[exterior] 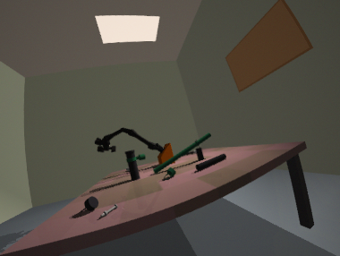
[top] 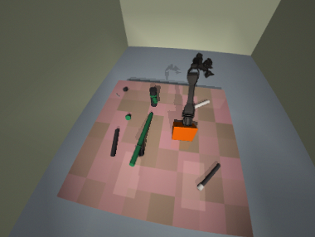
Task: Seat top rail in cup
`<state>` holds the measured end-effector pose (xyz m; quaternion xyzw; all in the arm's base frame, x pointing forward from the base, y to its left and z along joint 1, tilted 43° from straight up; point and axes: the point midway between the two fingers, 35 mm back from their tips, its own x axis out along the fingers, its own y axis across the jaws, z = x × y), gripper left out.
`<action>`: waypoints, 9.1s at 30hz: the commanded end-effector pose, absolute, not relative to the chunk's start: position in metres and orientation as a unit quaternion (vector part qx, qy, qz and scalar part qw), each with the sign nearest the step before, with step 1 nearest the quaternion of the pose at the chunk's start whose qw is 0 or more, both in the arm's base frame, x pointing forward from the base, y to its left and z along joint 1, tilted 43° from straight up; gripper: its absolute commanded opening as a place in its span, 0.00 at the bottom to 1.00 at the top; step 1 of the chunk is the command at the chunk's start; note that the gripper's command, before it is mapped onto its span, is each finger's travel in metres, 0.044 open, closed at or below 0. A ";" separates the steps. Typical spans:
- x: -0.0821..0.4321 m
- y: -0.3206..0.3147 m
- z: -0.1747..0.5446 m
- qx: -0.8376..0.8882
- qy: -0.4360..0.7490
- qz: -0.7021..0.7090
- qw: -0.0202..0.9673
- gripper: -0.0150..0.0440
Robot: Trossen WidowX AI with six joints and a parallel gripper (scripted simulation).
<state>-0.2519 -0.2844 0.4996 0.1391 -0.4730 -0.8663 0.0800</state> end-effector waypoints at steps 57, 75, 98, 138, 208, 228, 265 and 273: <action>0.363 -0.088 0.234 -0.001 0.342 -0.408 0.846 1.00; 0.310 0.018 0.139 -0.246 0.443 -0.299 0.809 1.00; 0.274 -0.083 0.200 -0.590 0.559 0.073 0.578 1.00; 0.233 -0.122 0.241 -0.797 0.439 0.299 0.287 1.00; 0.261 -0.189 0.160 -0.798 0.440 0.297 0.285 0.82; 0.266 -0.188 0.159 -0.795 0.451 0.274 0.299 0.25; 0.291 -0.188 0.157 -0.771 0.499 0.167 0.359 0.25; 0.296 -0.189 0.157 -0.764 0.508 0.143 0.371 0.25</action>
